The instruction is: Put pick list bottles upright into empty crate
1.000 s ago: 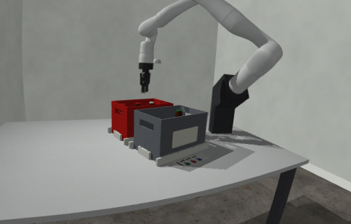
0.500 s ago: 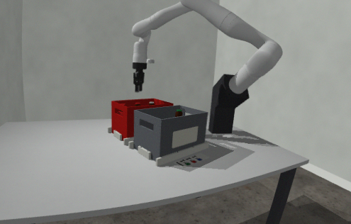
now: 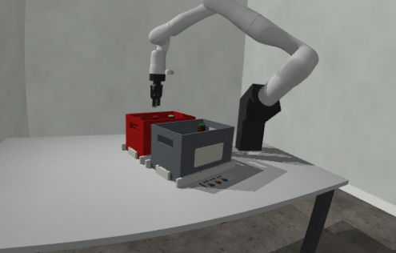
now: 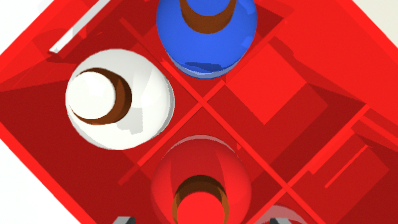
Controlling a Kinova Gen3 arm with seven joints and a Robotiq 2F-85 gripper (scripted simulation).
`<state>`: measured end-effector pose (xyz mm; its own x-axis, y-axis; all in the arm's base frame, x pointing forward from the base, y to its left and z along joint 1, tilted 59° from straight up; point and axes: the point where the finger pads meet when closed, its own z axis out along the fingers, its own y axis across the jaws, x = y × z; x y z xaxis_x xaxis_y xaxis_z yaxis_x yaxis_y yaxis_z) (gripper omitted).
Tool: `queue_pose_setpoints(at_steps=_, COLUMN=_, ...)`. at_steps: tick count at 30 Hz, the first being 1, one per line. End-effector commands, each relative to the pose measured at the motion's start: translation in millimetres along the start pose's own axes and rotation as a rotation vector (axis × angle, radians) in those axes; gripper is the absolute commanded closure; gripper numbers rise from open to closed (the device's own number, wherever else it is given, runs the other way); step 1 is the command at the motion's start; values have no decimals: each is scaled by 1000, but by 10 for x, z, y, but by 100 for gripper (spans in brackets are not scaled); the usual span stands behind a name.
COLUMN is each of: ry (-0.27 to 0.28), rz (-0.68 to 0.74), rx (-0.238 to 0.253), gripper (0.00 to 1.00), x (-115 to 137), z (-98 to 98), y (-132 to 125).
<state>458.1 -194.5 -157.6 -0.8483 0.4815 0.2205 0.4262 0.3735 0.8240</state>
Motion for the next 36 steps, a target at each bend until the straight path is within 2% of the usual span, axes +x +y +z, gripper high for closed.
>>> queue_pose_setpoints(at_steps=1, ry=-2, rz=0, rx=1, gripper=33, x=-7, z=17, y=-2)
queue_pose_setpoints(at_steps=36, ry=-2, rz=0, rx=1, gripper=33, x=-8, z=431, y=-2)
